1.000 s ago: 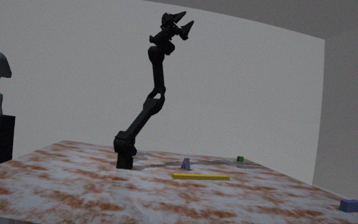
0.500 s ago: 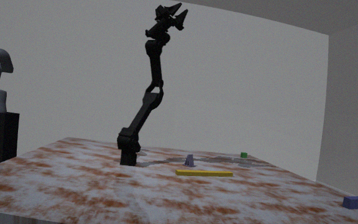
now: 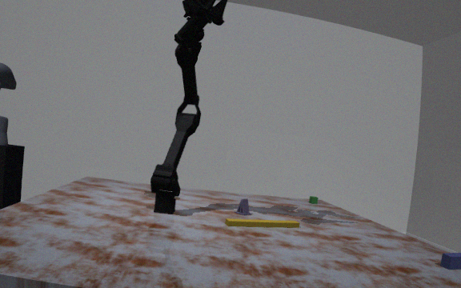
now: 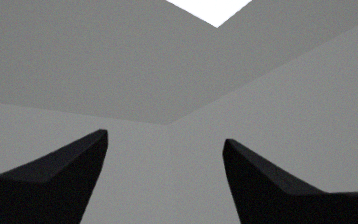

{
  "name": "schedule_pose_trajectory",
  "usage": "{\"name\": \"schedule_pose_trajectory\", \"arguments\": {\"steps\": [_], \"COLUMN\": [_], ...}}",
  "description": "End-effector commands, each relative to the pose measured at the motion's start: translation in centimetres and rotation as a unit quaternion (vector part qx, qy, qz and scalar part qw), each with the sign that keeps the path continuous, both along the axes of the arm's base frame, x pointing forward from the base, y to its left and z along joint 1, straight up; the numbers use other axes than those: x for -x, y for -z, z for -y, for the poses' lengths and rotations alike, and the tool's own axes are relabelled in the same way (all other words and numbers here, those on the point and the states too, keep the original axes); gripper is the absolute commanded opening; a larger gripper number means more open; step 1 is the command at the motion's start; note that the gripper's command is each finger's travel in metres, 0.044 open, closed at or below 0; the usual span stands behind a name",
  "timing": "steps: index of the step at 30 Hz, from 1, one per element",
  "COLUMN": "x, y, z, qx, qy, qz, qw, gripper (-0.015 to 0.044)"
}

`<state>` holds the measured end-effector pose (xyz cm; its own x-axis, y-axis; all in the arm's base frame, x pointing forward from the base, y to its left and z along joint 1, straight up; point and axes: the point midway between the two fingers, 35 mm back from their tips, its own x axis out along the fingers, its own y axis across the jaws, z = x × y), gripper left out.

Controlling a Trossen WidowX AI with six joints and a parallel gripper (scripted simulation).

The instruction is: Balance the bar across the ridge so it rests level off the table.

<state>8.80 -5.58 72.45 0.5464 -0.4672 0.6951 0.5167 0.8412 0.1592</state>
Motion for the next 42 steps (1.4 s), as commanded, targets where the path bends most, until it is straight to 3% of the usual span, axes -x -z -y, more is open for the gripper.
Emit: {"name": "schedule_pose_trajectory", "arguments": {"steps": [1,18,30,42], "x": [1.1,0.6,-2.8,-6.9], "y": [0.4,4.2,8.8,13.4], "z": [2.7,12.5,18.7,21.8], "qx": [-0.029,-0.146,-0.228,-0.282], "qy": [-0.010,-0.047,-0.059,-0.069], "qz": [0.020,0.024,-0.017,-0.057], "qw": [0.999,0.988,0.972,0.955], "gripper": [0.0315,0.0315,0.0315,0.0315]}}
